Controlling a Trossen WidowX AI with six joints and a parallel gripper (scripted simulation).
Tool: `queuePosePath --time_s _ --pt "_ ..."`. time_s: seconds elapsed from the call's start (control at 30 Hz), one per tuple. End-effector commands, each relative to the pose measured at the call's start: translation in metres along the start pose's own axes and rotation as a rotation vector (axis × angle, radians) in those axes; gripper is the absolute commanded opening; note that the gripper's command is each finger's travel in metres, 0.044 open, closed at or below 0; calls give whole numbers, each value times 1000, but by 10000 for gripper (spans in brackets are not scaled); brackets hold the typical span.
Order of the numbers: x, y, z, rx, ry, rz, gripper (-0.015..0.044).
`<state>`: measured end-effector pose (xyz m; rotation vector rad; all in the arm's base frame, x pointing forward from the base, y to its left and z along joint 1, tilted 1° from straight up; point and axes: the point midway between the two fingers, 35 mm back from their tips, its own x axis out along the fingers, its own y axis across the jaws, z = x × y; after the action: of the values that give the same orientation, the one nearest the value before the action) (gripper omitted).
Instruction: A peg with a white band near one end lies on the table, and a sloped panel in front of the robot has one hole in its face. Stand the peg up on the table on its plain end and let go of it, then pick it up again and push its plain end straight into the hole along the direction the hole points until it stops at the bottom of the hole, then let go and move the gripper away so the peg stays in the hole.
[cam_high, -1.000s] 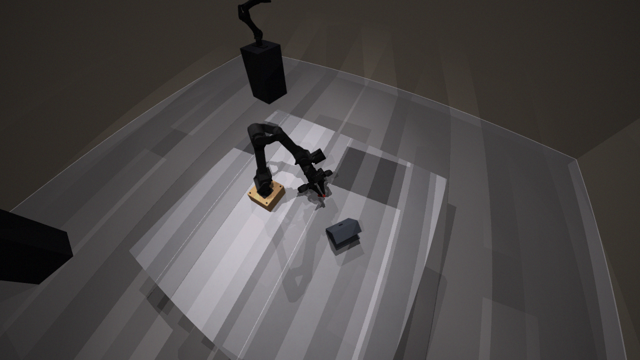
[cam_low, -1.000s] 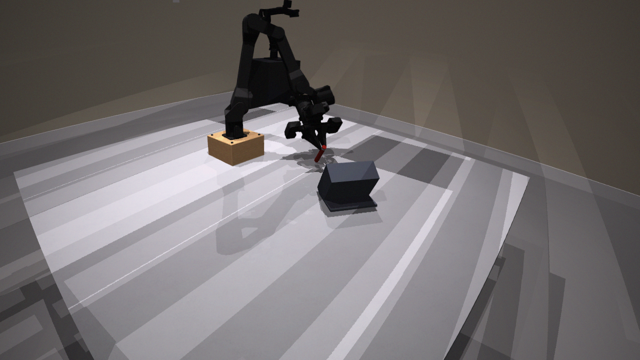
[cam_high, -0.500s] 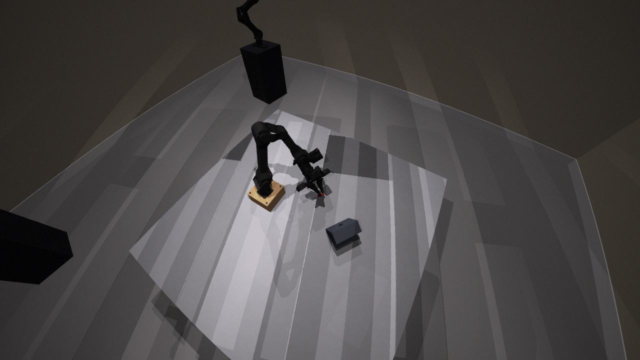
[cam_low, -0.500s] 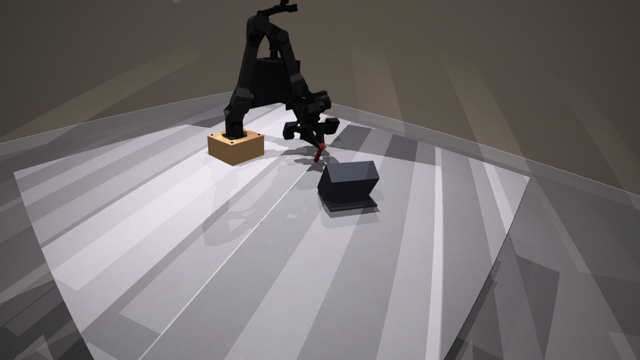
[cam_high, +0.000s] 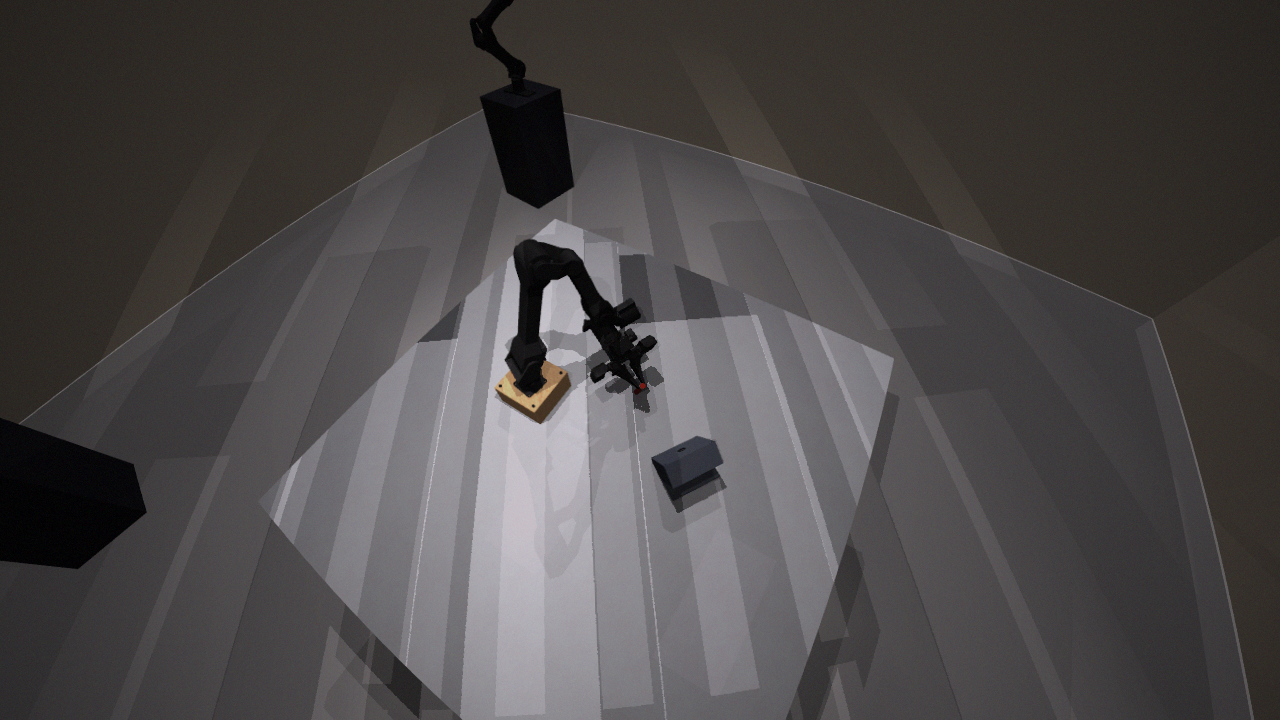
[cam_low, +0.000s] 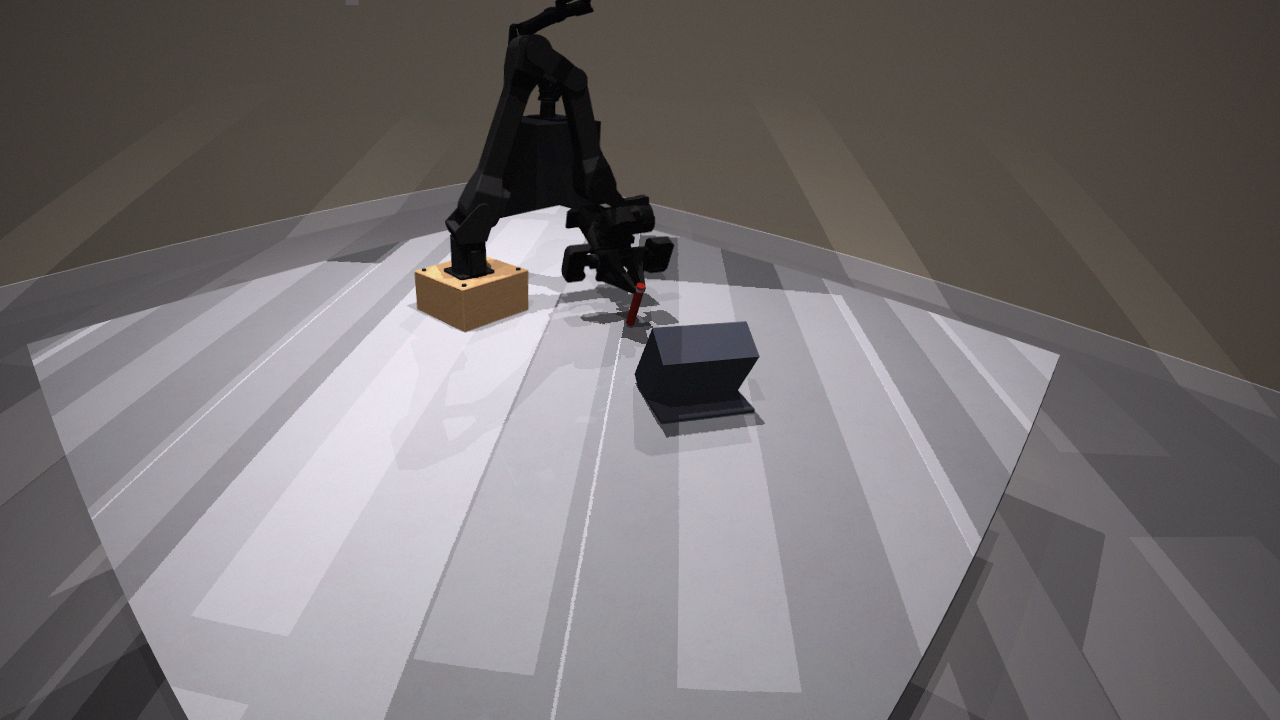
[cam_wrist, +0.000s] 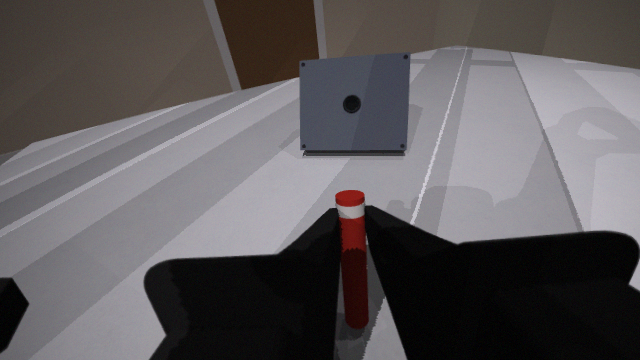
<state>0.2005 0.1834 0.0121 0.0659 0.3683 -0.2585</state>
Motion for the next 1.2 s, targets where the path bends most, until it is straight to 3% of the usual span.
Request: queuePosePath --time_s 0.0,0.53,1.17 --pt "-2 1 -2 -2 -36 0 51" --pt "-11 0 -8 -2 -174 -1 51" --pt "-12 0 -10 -6 -152 1 51"
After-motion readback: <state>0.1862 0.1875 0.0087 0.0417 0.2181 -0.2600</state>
